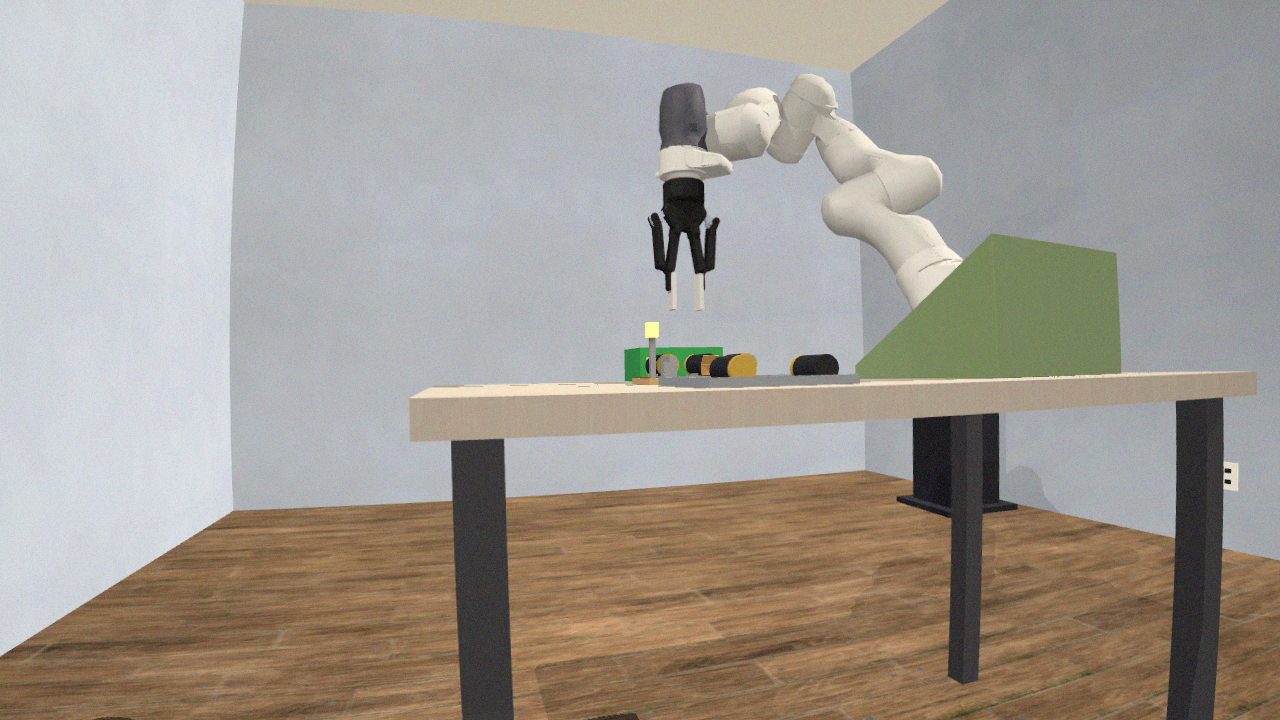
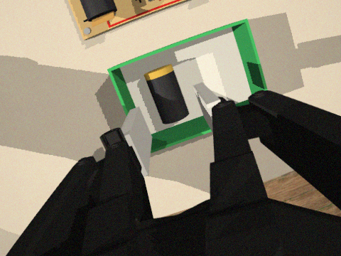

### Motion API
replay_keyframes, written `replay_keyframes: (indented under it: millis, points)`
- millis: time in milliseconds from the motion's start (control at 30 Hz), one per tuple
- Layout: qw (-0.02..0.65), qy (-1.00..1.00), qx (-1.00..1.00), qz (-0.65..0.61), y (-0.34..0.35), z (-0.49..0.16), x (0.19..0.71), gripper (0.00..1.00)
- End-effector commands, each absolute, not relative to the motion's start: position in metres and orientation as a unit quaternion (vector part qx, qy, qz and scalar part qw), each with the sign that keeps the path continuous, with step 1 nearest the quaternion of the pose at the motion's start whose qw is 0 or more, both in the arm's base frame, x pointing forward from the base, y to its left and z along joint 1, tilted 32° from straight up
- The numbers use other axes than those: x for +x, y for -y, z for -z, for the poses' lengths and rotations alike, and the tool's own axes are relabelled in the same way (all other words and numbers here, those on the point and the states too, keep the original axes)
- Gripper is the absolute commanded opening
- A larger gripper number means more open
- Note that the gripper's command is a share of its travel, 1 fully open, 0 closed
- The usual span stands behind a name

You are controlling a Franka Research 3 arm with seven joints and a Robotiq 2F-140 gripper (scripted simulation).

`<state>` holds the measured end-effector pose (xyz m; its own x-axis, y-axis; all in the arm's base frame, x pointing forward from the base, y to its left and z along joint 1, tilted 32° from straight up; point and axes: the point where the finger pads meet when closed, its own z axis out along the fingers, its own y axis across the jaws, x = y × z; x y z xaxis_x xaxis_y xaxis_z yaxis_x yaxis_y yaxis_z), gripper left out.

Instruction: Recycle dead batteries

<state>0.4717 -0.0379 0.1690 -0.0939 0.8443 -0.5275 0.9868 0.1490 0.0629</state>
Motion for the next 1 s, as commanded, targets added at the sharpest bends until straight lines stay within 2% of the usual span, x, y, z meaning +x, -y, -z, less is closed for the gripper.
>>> replay_keyframes:
  millis: [0,300,800,967]
  points:
    - [0.228,-0.719,0.637,0.159,0.032,-0.165,0.468,0.29]
    - [0.228,-0.719,0.637,0.159,-0.021,-0.131,0.458,0.29]
    - [0.228,-0.719,0.637,0.159,-0.194,-0.019,0.424,0.29]
    - [0.228,-0.719,0.637,0.159,-0.222,-0.002,0.419,0.29]
